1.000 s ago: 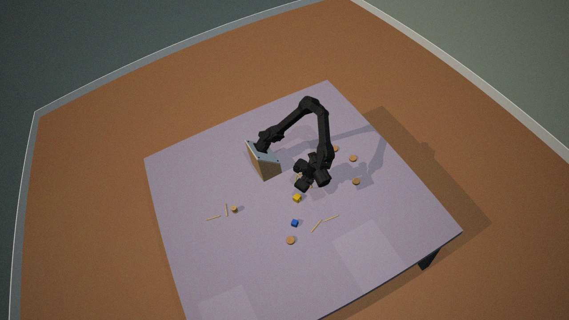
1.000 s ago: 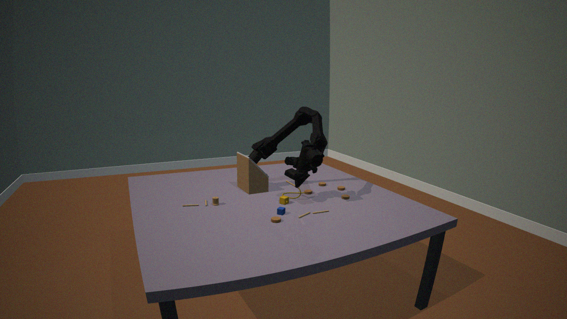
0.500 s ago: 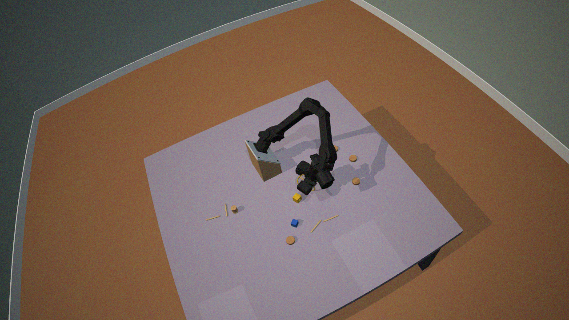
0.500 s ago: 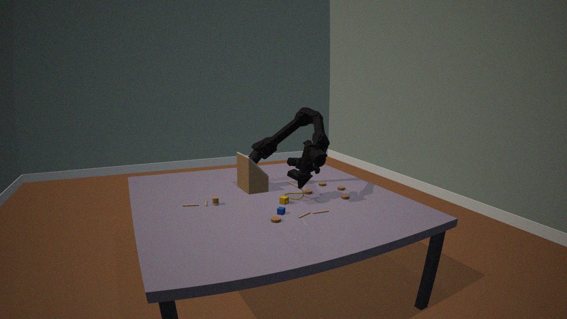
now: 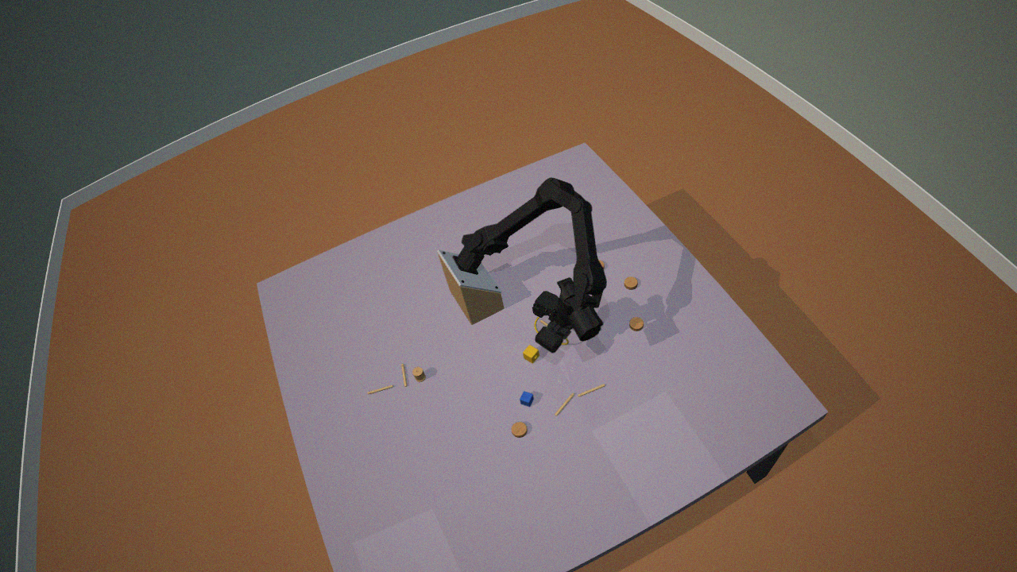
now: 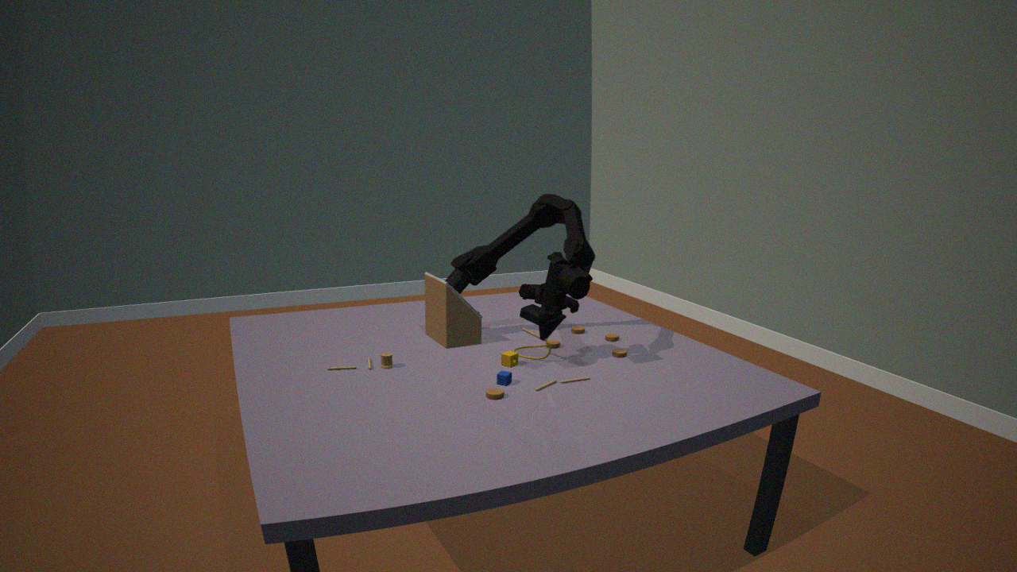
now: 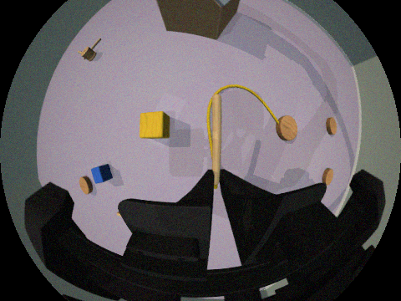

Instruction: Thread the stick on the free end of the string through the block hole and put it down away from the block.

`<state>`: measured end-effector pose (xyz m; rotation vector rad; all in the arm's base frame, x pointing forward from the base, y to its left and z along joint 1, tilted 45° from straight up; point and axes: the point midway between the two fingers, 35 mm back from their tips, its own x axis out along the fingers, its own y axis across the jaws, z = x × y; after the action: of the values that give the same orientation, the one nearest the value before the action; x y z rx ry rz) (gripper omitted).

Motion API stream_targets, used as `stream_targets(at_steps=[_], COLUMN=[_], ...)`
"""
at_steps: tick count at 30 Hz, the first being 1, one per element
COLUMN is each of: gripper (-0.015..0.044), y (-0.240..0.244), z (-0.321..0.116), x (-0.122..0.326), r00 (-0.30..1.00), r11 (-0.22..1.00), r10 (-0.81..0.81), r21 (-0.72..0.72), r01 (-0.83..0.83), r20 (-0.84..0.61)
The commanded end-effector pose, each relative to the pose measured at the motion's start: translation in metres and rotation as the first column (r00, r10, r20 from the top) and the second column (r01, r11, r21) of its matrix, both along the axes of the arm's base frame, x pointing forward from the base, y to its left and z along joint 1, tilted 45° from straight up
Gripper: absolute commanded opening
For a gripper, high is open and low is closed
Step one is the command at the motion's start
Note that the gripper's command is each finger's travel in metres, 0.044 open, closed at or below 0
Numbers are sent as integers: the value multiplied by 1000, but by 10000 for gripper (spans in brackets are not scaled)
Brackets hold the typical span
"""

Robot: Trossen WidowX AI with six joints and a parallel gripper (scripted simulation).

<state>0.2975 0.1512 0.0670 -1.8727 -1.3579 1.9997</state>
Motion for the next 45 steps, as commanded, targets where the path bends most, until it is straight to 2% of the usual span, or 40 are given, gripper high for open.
stream_targets(at_steps=[1,45], gripper=[0,0], y=[2,16], z=[0,9], x=[7,60], r00=[1000,996], r11=[1000,997], r10=[-11,-71], r21=[7,44], r01=[11,69], r20=[-1,47])
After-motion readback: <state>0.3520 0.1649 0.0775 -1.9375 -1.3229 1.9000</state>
